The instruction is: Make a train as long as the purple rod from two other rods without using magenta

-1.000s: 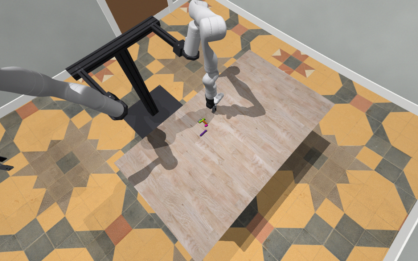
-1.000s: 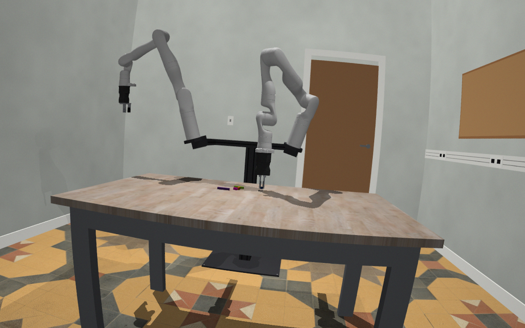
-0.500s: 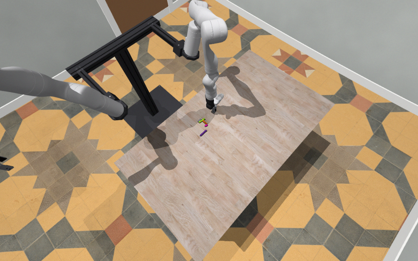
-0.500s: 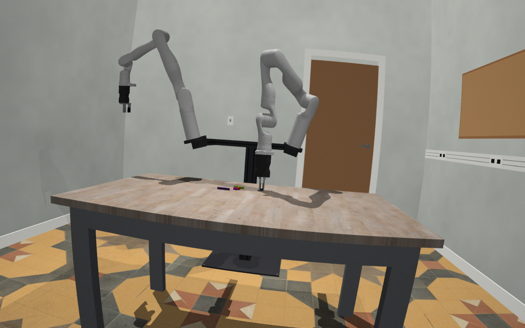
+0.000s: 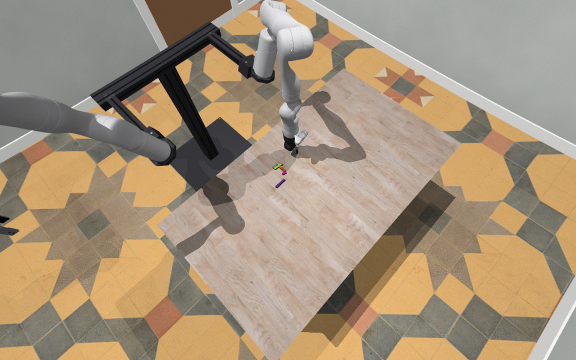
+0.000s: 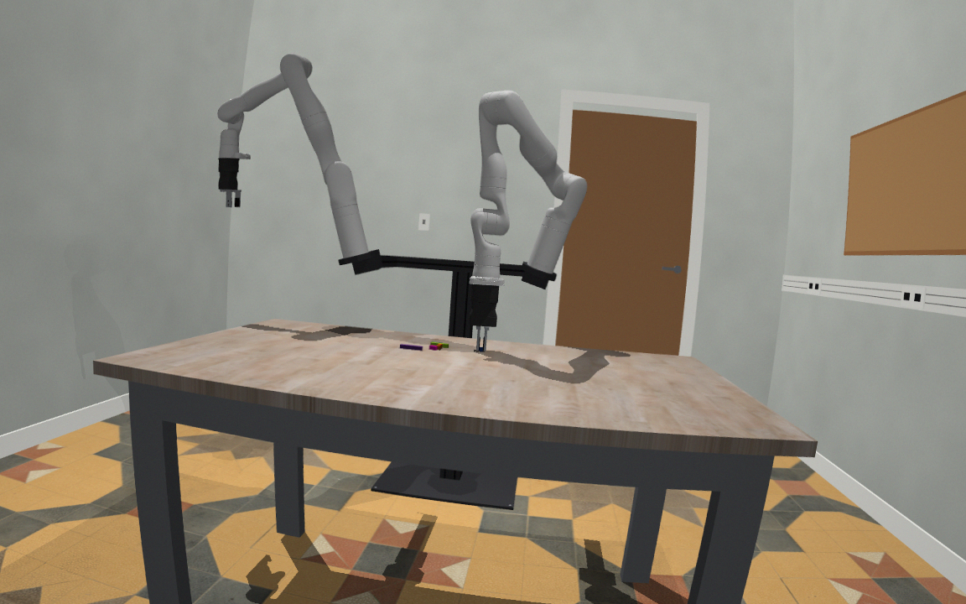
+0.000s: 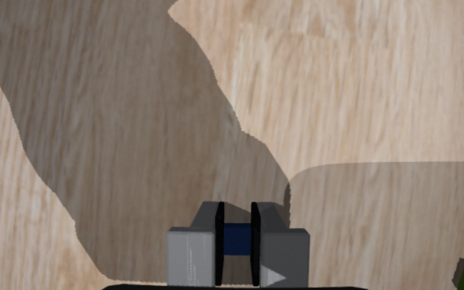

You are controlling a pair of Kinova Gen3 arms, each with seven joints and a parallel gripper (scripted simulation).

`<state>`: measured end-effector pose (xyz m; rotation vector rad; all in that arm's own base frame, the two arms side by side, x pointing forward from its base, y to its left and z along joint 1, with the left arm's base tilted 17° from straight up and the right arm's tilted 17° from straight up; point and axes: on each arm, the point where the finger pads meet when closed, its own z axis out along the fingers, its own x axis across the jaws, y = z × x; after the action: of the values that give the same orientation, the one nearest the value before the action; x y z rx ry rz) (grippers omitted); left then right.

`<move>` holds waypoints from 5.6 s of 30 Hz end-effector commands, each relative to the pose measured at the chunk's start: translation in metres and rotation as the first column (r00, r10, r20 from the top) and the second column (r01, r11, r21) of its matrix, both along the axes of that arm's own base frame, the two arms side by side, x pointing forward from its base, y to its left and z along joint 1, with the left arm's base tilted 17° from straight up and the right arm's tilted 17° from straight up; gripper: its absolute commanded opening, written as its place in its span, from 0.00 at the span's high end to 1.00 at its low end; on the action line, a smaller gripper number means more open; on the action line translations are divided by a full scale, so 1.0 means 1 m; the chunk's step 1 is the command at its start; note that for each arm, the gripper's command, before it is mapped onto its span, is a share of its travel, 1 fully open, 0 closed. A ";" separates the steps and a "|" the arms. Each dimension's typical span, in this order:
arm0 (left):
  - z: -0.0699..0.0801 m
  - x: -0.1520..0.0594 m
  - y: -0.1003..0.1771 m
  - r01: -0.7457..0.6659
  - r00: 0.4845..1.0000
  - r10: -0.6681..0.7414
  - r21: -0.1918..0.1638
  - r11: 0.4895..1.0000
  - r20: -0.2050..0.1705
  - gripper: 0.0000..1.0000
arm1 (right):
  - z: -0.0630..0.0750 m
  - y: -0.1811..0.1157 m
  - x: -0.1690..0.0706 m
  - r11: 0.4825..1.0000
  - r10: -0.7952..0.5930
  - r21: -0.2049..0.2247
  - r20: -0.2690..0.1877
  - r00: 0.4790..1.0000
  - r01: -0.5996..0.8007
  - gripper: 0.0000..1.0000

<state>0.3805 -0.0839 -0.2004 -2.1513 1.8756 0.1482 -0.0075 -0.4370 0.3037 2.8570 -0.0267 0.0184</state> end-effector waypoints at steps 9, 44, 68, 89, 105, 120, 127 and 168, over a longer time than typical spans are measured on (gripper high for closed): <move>0.000 0.000 -0.001 0.000 1.000 0.000 -0.001 1.000 0.001 0.76 | 0.001 0.000 0.000 1.000 0.000 -0.002 0.000 1.000 0.000 0.00; 0.000 0.000 -0.001 0.000 1.000 0.000 -0.001 1.000 0.001 0.46 | 0.001 0.000 0.000 1.000 0.000 -0.002 0.000 1.000 0.000 0.00; 0.074 -0.008 -0.022 0.000 1.000 0.000 -0.001 1.000 0.001 0.46 | 0.001 0.000 0.000 1.000 0.000 -0.002 0.000 1.000 0.000 0.00; 0.086 -0.009 -0.025 0.000 1.000 0.000 -0.001 1.000 0.001 0.00 | 0.001 0.000 0.000 1.000 0.000 -0.002 0.000 1.000 0.000 0.00; 0.086 -0.009 -0.026 0.016 1.000 -0.016 0.001 1.000 -0.004 0.00 | 0.001 0.000 0.000 1.000 0.000 -0.002 0.000 1.000 0.000 0.00; 0.072 -0.008 -0.051 0.450 0.884 -0.443 0.011 0.893 -0.152 0.00 | 0.001 0.000 0.000 1.000 0.000 -0.002 0.000 1.000 0.000 0.00; 0.061 -0.010 -0.069 0.748 0.635 -0.727 -0.027 0.663 -0.262 0.00 | 0.001 0.000 0.000 1.000 0.000 -0.002 0.000 1.000 0.000 0.00; 0.039 -0.014 -0.104 0.958 -0.257 -0.880 -0.229 -0.176 -0.399 0.46 | 0.001 0.000 0.000 1.000 0.000 -0.002 0.000 1.000 0.000 0.00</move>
<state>0.3666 -0.1872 -0.1621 0.2103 3.0091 0.4412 -0.0075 -0.4370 0.3037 2.8570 -0.0267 0.0184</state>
